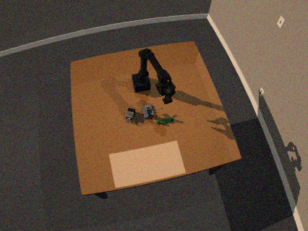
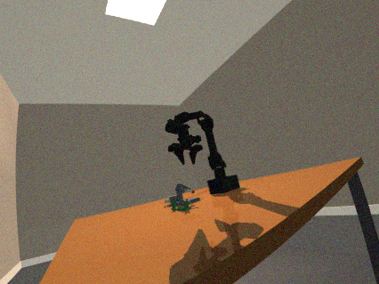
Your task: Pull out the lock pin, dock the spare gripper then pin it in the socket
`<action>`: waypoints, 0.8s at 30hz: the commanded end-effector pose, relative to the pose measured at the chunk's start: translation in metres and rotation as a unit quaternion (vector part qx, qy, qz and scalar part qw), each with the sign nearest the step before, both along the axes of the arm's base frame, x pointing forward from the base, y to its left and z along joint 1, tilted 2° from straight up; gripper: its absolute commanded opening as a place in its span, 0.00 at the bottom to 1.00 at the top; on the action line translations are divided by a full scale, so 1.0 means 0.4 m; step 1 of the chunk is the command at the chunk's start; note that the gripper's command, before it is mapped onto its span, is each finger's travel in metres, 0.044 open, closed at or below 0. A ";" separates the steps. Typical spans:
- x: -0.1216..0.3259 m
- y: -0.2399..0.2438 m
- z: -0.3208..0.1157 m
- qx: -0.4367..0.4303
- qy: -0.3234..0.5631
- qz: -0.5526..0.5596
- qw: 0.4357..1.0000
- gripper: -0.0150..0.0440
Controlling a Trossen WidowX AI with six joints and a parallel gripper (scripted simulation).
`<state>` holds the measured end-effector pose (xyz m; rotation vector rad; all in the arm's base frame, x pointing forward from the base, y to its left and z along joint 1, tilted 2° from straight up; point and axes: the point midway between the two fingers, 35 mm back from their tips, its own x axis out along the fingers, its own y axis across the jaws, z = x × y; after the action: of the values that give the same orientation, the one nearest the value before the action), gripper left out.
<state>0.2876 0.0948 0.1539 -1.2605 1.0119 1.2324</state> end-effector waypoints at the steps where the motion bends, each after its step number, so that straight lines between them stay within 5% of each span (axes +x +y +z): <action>1: 0.011 -0.062 -0.065 -0.026 0.050 -0.041 0.998 0.76; 11: 0.025 -0.071 -0.233 -0.026 0.049 -0.041 0.998 0.76; 24: 0.028 -0.067 -0.274 -0.026 0.049 -0.041 0.998 0.76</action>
<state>0.2991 0.0684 0.0511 -1.1934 1.1525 1.2178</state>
